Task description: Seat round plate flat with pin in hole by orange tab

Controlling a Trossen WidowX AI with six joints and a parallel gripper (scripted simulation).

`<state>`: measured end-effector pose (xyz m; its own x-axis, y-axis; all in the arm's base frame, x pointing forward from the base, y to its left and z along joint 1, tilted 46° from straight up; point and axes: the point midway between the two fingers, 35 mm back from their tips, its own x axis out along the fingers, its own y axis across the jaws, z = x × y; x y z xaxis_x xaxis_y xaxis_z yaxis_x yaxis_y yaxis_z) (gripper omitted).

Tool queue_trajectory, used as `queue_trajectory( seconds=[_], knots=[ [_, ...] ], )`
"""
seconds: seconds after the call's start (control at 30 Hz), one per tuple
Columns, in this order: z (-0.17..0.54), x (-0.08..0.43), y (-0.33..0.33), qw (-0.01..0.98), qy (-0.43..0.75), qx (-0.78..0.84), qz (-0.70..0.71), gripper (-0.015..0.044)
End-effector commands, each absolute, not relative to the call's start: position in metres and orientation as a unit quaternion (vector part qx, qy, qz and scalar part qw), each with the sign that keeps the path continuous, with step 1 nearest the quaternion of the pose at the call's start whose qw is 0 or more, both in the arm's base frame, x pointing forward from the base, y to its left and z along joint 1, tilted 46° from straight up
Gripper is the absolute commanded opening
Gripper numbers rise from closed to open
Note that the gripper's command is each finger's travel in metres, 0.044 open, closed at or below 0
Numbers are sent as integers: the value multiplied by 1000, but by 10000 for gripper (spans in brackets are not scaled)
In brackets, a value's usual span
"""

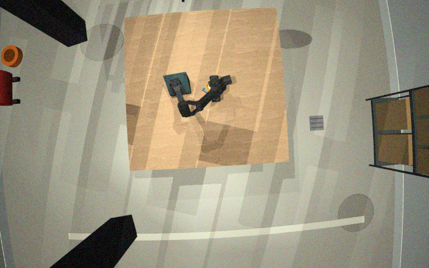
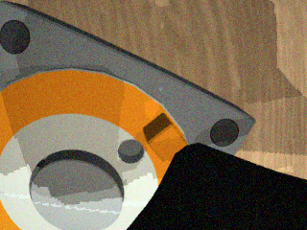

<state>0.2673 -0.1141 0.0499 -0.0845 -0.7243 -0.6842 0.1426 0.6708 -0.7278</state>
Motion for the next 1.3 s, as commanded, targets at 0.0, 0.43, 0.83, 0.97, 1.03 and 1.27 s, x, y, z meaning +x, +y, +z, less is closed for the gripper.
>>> queue_trajectory(
  seconds=[0.0,0.43,0.83,0.97,1.03,1.27],
  knots=[
    [50,277,-113,652,643,-214,-342,0],
    [50,277,-113,652,643,-214,-342,0],
    [50,279,-112,652,643,-214,-342,0],
    [49,281,-112,652,643,-213,-342,0],
    [49,282,-111,652,643,-213,-342,0],
    [45,290,-107,652,642,-213,-342,0]
  ],
)
